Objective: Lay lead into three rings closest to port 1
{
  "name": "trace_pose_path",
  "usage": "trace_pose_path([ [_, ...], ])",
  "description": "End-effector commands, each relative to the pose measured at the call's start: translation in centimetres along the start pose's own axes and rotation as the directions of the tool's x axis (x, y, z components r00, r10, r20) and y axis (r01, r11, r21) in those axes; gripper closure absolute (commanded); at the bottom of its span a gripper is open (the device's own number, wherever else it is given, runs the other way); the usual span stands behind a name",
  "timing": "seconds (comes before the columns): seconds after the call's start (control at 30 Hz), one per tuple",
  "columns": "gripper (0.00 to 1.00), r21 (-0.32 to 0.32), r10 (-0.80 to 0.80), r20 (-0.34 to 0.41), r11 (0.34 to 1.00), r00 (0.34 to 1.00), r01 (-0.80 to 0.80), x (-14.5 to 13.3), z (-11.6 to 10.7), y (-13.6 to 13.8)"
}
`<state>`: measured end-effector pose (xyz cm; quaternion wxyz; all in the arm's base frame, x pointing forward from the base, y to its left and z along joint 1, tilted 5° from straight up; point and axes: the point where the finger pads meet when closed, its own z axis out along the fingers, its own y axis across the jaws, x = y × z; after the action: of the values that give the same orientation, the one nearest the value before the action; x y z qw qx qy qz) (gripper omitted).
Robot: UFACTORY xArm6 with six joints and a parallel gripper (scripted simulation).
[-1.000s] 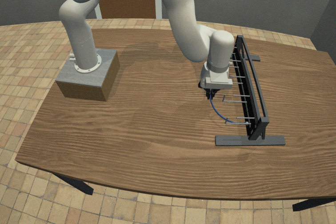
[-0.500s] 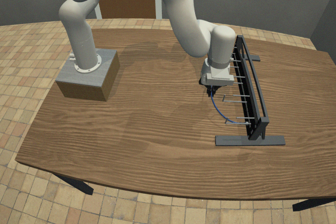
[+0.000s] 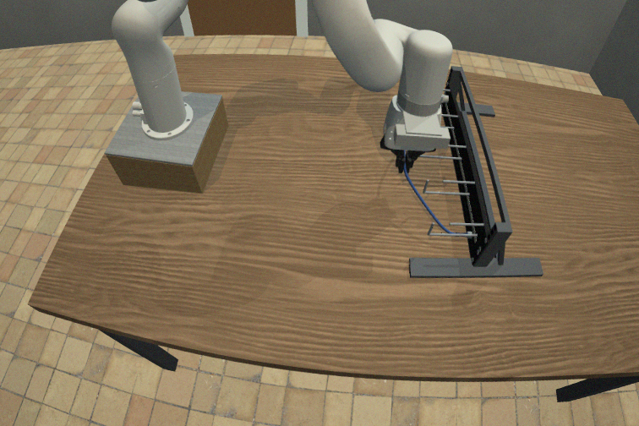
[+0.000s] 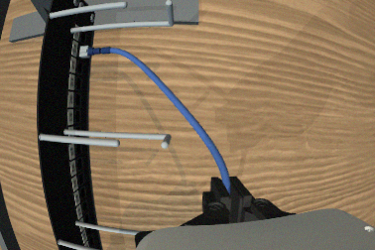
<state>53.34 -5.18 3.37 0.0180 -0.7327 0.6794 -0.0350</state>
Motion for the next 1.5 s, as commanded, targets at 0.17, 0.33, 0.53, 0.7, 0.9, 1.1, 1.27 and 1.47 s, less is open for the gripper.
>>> trace_pose_path([
  [0.17, 1.00, 0.003, 0.000, 0.000, 1.000, 1.000, 0.000, 0.0, -2.0, -0.1],
  [0.33, 1.00, 0.003, 0.000, 0.000, 1.000, 1.000, 0.000, 0.0, -2.9, -0.1],
  [0.53, 1.00, 0.003, 0.000, 0.000, 1.000, 1.000, 0.000, 0.0, -3.4, -0.1],
  [0.7, 1.00, 0.003, 0.000, 0.000, 1.000, 1.000, 0.000, 0.0, -3.6, -0.1],
  [0.9, 1.00, 0.003, 0.000, 0.000, 1.000, 1.000, 0.000, 0.0, -3.6, -0.6],
  [1.1, 1.00, 0.003, 0.001, 0.000, 1.000, 1.000, -0.001, -0.6, -3.6, -5.4],
  [1.27, 1.00, 0.003, 0.001, 0.000, 1.000, 1.000, -0.001, -0.7, -3.6, -6.0],
  [1.47, 1.00, 0.003, 0.001, 0.000, 1.000, 1.000, -0.001, -0.7, -3.6, -6.0],
])
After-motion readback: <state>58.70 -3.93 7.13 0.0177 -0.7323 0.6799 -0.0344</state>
